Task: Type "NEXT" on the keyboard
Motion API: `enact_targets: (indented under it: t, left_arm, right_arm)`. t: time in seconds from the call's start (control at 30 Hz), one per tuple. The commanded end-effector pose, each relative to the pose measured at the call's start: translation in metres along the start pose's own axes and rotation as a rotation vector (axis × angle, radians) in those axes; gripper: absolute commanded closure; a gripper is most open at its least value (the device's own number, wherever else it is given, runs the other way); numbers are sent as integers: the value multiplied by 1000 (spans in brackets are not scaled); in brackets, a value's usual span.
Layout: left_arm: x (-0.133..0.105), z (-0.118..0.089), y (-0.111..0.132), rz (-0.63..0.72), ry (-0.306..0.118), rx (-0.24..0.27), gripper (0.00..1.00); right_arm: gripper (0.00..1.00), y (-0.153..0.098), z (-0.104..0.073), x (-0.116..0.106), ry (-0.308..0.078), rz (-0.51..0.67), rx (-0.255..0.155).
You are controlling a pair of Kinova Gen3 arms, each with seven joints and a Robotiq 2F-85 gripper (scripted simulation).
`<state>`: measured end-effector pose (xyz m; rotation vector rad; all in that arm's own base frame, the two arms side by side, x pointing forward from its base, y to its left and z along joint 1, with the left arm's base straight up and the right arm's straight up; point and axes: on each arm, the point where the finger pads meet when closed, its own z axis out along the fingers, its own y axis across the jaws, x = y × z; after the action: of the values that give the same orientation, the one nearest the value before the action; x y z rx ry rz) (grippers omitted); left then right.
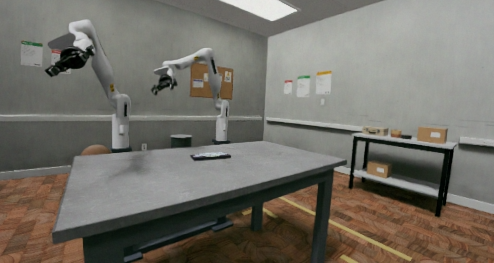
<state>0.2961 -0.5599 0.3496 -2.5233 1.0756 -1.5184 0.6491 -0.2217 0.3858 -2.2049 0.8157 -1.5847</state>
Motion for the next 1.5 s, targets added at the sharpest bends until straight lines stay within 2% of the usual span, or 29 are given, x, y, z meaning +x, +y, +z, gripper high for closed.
enact_targets:
  t: [0.0, 0.17, 0.3, 0.37, 0.5, 0.63, 0.87, 0.93, 0.97, 1.47]
  left_arm:
    - [-3, 13, -23, -61, -24, 30, 2]
    - [-13, 35, -63, -160, -70, 90, 2]
    - [-26, 55, -106, -264, -115, 154, 2]
    - [-26, 55, -106, -264, -115, 154, 2]
    - [-44, 74, -155, -389, -163, 231, 2]
    - [-55, 83, -181, -456, -186, 273, 2]
    - [-67, 91, -210, -531, -211, 320, 2]
    - [-67, 91, -210, -531, -211, 320, 2]
    - [-72, 93, -221, -559, -219, 337, 2]
    - [-100, 103, -276, -708, -261, 433, 2]
  right_arm:
    - [2, -1, 0, 1, 2, -1, 1]
    - [2, -1, 0, 1, 2, -1, 1]
    - [2, -1, 0, 1, 2, -1, 1]
    - [2, -1, 0, 1, 2, -1, 1]
    - [2, -1, 0, 1, 2, -1, 1]
    - [2, -1, 0, 1, 2, -1, 1]
    - [2, -1, 0, 1, 2, -1, 1]
    - [2, -1, 0, 1, 2, -1, 1]
    - [2, -1, 0, 1, 2, -1, 1]
    - [2, -1, 0, 1, 2, -1, 1]
